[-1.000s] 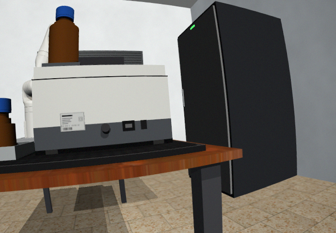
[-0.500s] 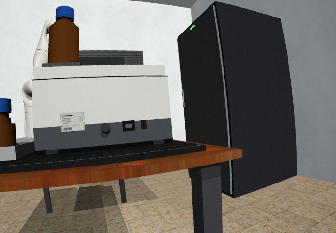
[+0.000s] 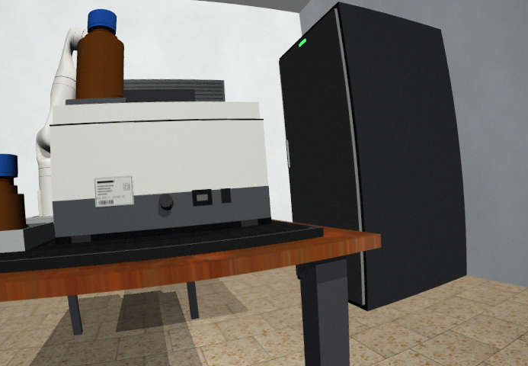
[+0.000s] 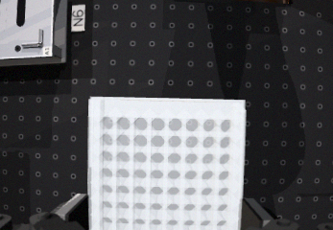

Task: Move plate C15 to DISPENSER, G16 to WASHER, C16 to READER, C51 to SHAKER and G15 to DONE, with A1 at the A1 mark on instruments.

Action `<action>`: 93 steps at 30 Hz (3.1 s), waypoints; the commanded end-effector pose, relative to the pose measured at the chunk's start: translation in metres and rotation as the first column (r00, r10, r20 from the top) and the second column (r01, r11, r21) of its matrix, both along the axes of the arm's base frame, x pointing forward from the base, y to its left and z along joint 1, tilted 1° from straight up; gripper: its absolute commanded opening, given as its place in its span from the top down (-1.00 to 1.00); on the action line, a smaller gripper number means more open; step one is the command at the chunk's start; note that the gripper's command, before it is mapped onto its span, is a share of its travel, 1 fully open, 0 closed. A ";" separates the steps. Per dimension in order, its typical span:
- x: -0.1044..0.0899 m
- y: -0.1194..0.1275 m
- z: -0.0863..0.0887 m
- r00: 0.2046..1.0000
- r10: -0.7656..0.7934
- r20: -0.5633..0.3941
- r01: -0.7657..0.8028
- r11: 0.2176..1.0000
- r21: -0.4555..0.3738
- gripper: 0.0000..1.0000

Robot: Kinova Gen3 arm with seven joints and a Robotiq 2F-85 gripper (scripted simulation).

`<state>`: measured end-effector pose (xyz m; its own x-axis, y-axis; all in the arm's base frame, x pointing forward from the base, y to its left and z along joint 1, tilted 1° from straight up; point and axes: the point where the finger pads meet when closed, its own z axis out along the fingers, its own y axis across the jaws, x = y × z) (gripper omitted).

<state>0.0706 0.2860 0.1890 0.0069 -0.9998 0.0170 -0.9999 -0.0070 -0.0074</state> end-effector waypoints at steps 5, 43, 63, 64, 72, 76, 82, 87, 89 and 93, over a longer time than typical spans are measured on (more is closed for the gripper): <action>0.017 -0.006 0.001 1.000 0.000 -0.001 0.000 1.000 0.002 -0.88; 0.113 -0.057 0.002 1.000 -0.001 -0.001 0.001 1.000 0.002 -0.88; 0.138 -0.111 0.003 1.000 -0.002 -0.001 0.002 1.000 0.002 -0.88; 0.139 -0.114 0.003 1.000 -0.002 -0.001 0.002 1.000 0.002 -0.88; 0.146 -0.133 0.003 1.000 -0.002 -0.001 0.002 1.000 0.002 -0.88; 0.150 -0.145 0.004 1.000 -0.002 -0.001 0.002 1.000 0.002 -0.88; 0.156 -0.162 0.004 1.000 -0.003 -0.001 0.003 1.000 0.002 -0.88; 0.160 -0.175 0.004 1.000 -0.003 -0.001 0.003 1.000 0.002 -0.88; 0.162 -0.178 0.004 1.000 -0.003 -0.001 0.003 1.000 0.002 -0.88; 0.166 -0.190 0.004 1.000 -0.003 -0.001 0.003 1.000 0.002 -0.88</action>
